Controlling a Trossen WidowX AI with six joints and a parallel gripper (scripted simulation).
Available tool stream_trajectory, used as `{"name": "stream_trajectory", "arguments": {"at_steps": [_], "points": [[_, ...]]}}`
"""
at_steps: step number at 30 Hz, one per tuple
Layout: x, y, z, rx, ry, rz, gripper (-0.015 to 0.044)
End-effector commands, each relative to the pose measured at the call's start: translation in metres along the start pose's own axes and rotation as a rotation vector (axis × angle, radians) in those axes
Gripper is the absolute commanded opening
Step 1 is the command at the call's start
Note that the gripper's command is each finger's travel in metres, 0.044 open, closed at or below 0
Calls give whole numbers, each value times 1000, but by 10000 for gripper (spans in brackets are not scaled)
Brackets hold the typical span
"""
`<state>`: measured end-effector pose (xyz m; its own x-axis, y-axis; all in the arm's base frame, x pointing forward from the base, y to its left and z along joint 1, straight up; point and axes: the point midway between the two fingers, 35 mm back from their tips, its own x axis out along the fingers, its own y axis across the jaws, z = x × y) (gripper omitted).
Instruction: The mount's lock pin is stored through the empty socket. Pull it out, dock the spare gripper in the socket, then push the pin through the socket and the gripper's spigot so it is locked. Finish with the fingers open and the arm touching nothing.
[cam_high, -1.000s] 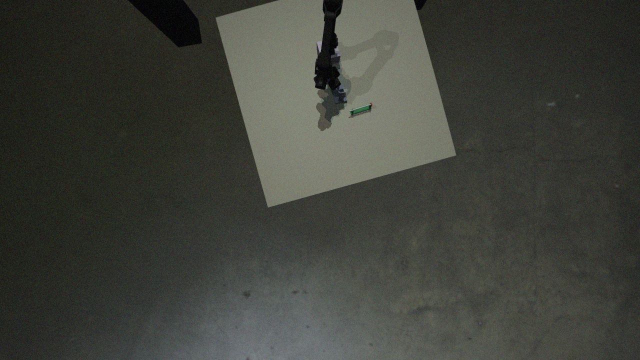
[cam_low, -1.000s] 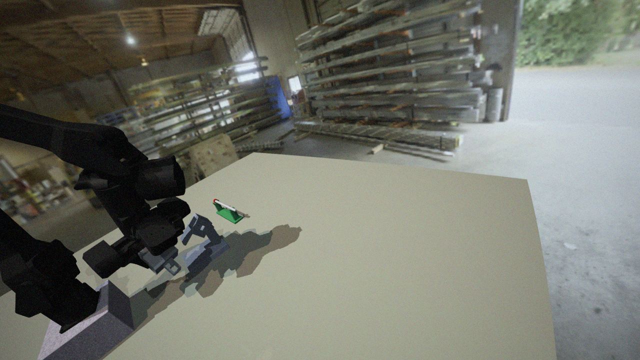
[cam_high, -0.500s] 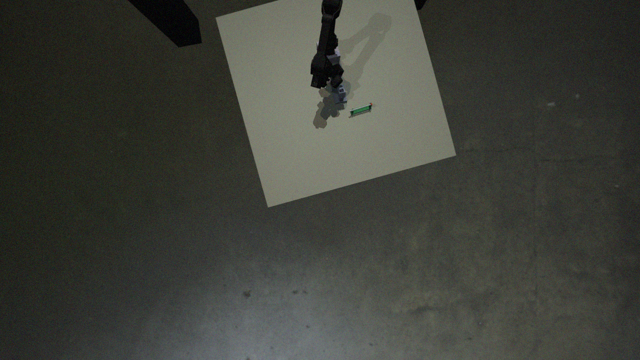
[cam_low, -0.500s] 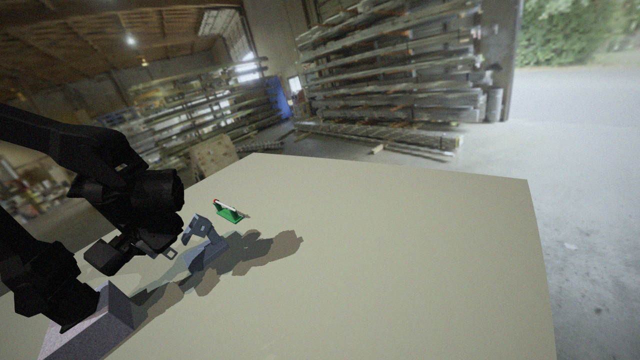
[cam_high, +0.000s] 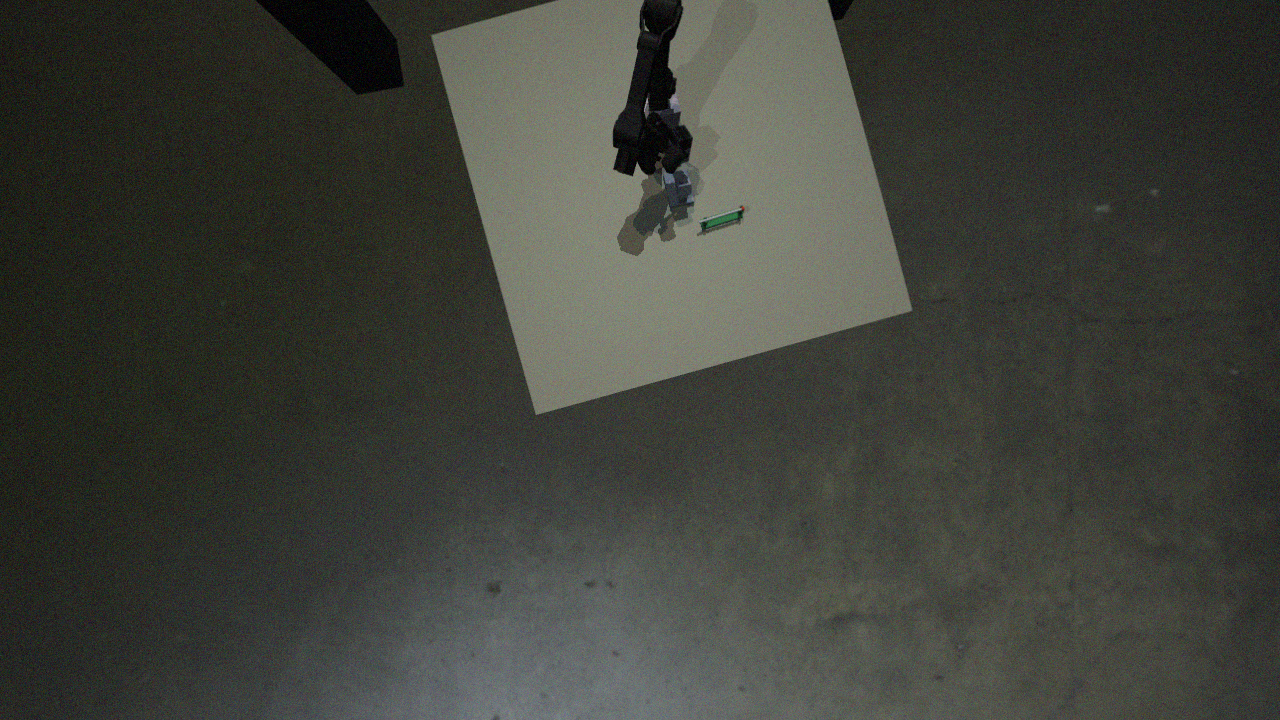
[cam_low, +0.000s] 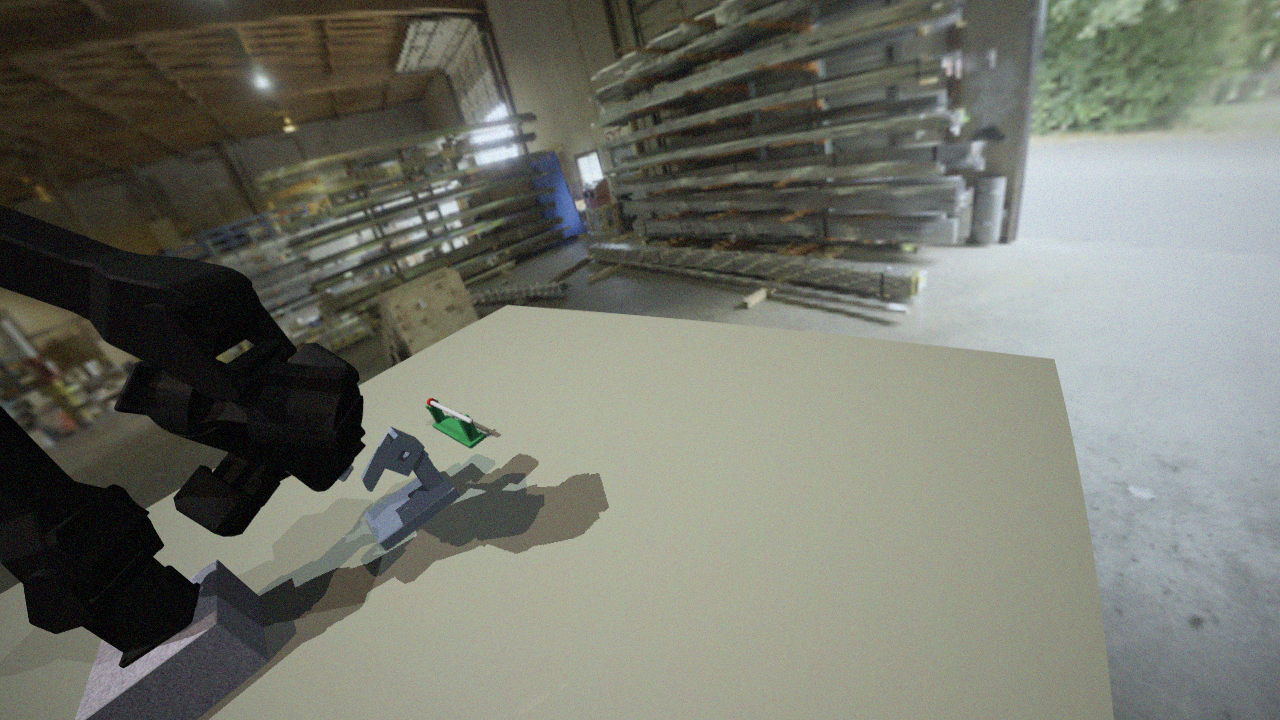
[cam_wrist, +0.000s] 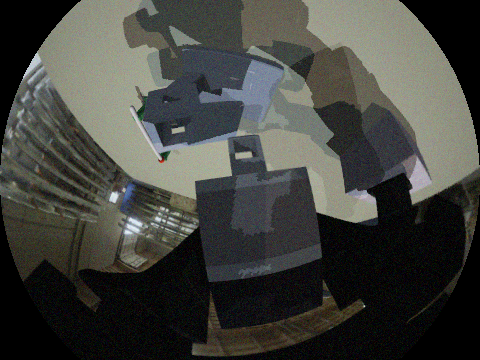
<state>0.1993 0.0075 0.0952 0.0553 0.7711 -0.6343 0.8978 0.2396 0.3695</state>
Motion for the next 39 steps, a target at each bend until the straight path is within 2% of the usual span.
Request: {"name": "stream_trajectory", "arguments": {"at_steps": [1, 10, 39], "points": [[-5, 11, -5, -12, 55, 93, 0], [-16, 27, -11, -34, 119, 254, 0], [1, 33, 11, -40, 108, 258, 0]]}}
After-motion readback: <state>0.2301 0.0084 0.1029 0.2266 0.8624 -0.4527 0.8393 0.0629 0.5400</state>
